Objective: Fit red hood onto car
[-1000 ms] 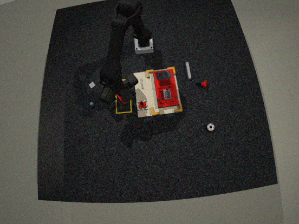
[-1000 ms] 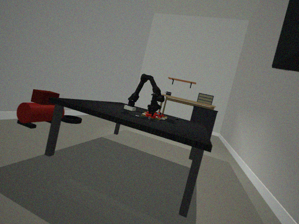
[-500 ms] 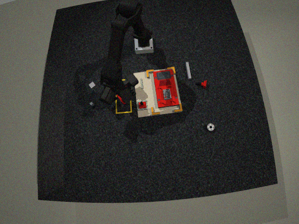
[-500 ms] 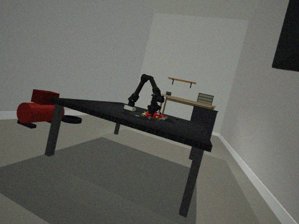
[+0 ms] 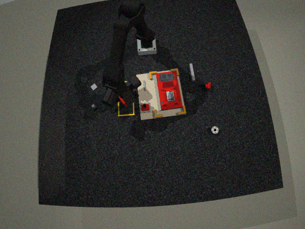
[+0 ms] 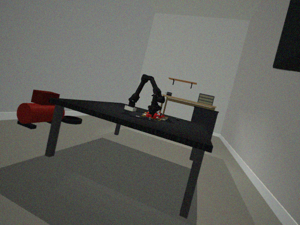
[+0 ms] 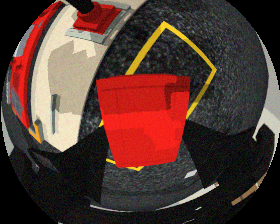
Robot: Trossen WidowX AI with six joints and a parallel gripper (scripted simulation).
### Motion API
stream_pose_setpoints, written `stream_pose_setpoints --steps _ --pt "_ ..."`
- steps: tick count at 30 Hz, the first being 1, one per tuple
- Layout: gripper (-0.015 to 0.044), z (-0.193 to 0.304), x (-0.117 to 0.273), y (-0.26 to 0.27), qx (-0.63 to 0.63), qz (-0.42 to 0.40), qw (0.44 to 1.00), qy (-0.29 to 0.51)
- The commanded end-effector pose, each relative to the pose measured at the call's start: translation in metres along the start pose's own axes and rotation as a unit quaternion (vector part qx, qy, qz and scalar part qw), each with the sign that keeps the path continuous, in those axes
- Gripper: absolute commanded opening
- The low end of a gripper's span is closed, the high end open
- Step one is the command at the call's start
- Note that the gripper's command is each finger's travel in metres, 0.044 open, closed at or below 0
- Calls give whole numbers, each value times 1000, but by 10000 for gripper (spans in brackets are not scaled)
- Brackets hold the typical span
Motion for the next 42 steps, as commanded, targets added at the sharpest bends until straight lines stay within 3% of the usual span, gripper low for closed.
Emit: stream_pose_setpoints --steps 1,6,31,42 --pt "111 0 4 0 0 0 1000 0" --pt "0 0 14 0 0 0 1000 0" --pt "0 0 85 -1 0 0 1000 0" --pt "0 -4 93 3 -8 -1 1000 1"
Point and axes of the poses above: the point midway between the two fingers, 35 mm back from their tips, its own x axis back along the fingers, its own y axis across the jaws, z = x × y, the point moved 5 cm from there along x, back along the fingers, and after that the axes turned 12 degrees about -x, right-handed, at the moved point
